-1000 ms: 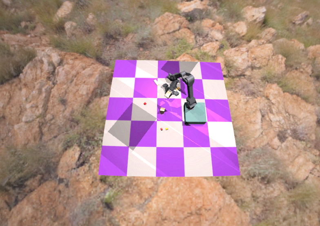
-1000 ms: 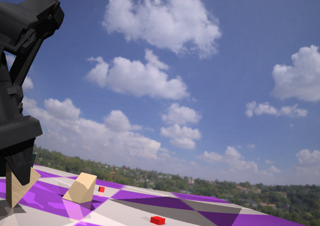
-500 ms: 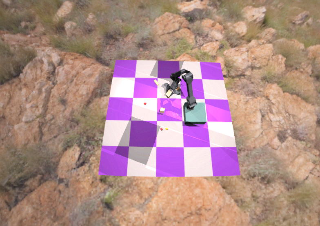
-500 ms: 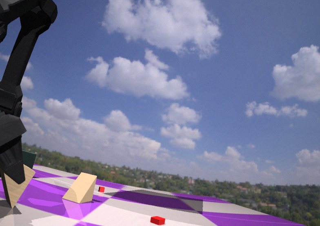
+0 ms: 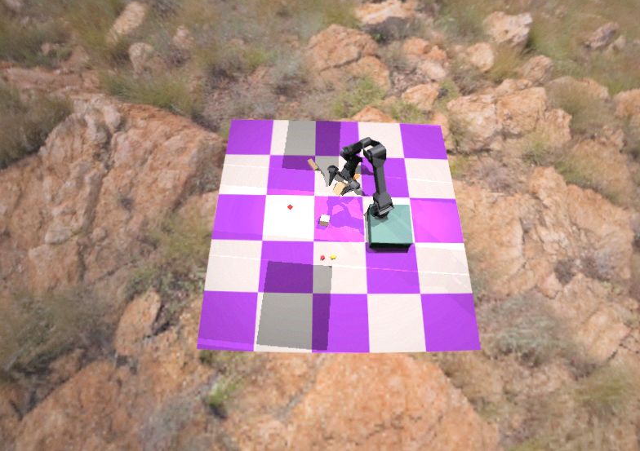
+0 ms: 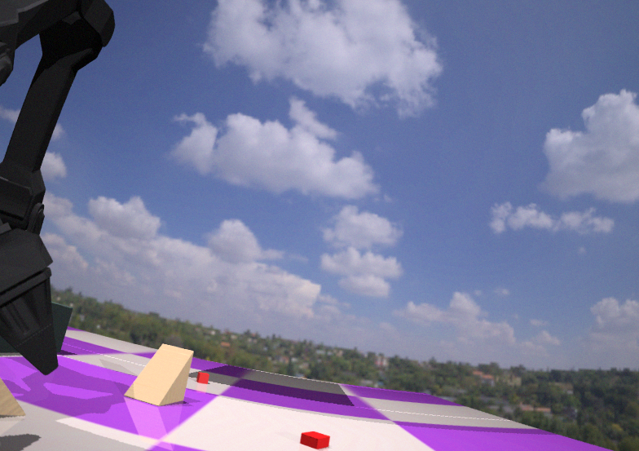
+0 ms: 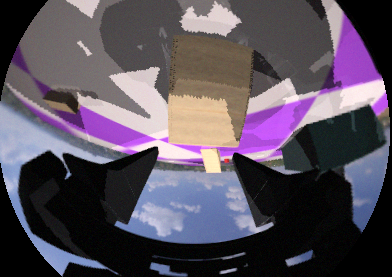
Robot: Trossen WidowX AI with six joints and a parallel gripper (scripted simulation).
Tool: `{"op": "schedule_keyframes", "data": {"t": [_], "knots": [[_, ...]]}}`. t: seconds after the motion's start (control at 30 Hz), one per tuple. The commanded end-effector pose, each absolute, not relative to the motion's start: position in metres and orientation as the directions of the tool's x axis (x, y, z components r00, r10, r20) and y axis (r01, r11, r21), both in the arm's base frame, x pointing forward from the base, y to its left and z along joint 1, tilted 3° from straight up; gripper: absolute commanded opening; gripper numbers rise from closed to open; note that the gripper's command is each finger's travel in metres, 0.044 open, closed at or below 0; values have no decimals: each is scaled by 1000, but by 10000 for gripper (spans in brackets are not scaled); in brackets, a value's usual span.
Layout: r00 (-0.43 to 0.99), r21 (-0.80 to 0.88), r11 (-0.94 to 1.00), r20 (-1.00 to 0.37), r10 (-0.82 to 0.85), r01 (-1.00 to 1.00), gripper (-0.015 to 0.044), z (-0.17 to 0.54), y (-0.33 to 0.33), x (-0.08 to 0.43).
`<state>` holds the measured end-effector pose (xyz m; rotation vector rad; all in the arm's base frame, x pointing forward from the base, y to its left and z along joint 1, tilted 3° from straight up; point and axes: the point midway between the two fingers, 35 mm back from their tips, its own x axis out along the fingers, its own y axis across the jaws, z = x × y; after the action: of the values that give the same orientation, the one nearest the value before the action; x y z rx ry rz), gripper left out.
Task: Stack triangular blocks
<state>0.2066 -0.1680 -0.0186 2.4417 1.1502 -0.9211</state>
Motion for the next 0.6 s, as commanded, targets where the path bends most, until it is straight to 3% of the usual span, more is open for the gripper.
{"op": "schedule_keyframes", "data": {"t": [0.0,0.27,0.57], "knots": [[475,-14,-641,-660,583,767,440,-19,-168,206],[477,-10,-640,-657,583,768,440,79,-171,205],[476,24,-637,-686,550,771,440,60,-203,188]]}}
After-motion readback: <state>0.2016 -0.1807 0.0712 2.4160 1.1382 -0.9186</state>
